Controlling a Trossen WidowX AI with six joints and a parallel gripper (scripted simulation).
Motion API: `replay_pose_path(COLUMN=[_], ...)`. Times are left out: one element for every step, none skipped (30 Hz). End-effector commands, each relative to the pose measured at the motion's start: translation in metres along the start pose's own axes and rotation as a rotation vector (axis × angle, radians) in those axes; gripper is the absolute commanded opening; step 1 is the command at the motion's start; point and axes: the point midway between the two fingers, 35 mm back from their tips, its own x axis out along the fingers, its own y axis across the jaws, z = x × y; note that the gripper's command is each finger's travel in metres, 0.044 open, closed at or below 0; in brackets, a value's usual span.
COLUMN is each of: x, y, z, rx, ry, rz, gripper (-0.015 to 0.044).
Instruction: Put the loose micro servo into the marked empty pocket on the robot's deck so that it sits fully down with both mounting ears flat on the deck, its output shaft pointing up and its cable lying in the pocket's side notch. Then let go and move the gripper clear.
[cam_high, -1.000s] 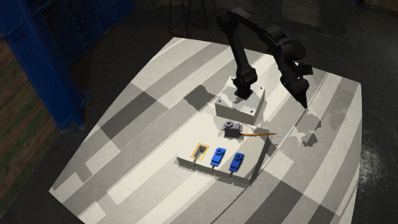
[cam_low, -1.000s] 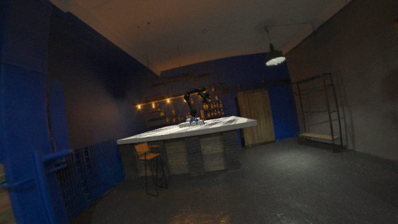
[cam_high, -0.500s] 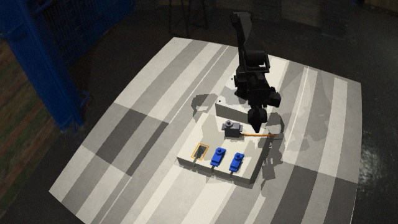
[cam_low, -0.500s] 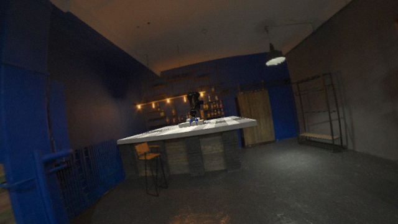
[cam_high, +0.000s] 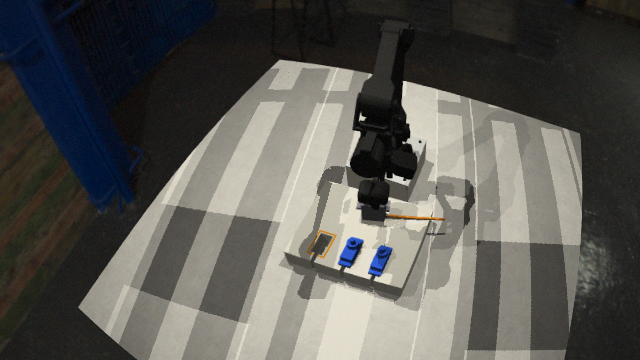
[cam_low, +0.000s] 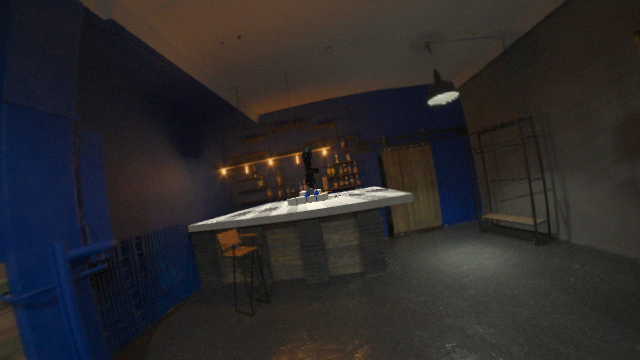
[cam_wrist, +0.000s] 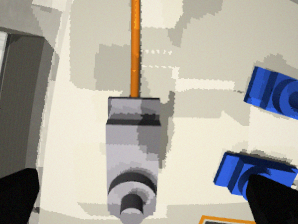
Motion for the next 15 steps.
replay_pose_path(x=[0.015, 0.019, 0.023, 0.025, 0.026, 0.026, 0.026, 0.026, 0.027, 0.028, 0.029, 0.031, 0.032, 0.034, 0.035], y=[0.004, 0.005, 0.005, 0.005, 0.005, 0.005, 0.005, 0.005, 0.005, 0.005, 0.005, 0.005, 0.005, 0.005, 0.005], z=[0.000, 0.000, 0.000, 0.000, 0.000, 0.000, 0.000, 0.000, 0.000, 0.000, 0.000, 0.000, 0.000, 0.000, 0.000], rx=[-0.003, -0.003, -0.003, -0.003, -0.003, -0.003, -0.003, -0.003, -0.003, -0.003, -0.003, -0.003, -0.003, -0.003, -0.003], ry=[-0.005, -0.005, -0.005, -0.005, -0.005, -0.005, -0.005, -0.005, -0.005, -0.005, -0.005, -0.005, -0.005, -0.005, -0.005], rz=[0.018, 0.018, 0.018, 0.018, 0.018, 0.018, 0.018, 0.018, 0.018, 0.018, 0.018, 0.018, 0.018, 0.018, 0.018], gripper=[0.0440, 0.0440, 0.0440, 0.0440, 0.0440, 0.0440, 0.0440, 0.0440, 0.0440, 0.0440, 0.0440, 0.0440, 0.0440, 0.0440, 0.0440])
